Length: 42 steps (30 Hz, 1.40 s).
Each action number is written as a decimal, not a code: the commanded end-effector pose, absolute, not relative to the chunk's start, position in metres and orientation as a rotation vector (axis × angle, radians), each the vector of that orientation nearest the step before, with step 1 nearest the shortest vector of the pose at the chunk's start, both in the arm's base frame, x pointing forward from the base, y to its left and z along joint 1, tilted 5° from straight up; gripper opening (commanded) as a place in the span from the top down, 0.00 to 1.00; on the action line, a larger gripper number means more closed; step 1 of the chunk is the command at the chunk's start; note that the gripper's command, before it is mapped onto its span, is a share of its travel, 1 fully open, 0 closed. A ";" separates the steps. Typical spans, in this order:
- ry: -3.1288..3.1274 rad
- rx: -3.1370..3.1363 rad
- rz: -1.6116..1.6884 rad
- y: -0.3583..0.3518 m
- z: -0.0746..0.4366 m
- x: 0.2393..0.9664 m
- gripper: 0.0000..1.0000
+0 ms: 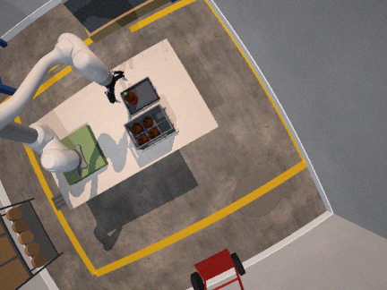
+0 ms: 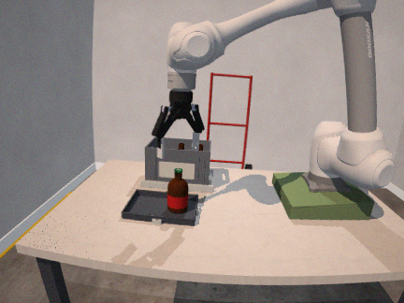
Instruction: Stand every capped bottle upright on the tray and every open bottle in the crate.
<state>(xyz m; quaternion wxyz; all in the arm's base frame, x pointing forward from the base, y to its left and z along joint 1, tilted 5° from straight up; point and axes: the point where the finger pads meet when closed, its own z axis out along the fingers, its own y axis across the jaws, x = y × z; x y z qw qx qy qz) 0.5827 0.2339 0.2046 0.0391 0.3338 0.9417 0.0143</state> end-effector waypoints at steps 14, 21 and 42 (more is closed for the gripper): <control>2.887 1.023 0.044 0.234 0.251 0.579 0.00; 2.887 1.023 0.044 0.234 0.264 0.578 0.00; 2.887 1.023 0.044 0.234 0.279 0.576 0.00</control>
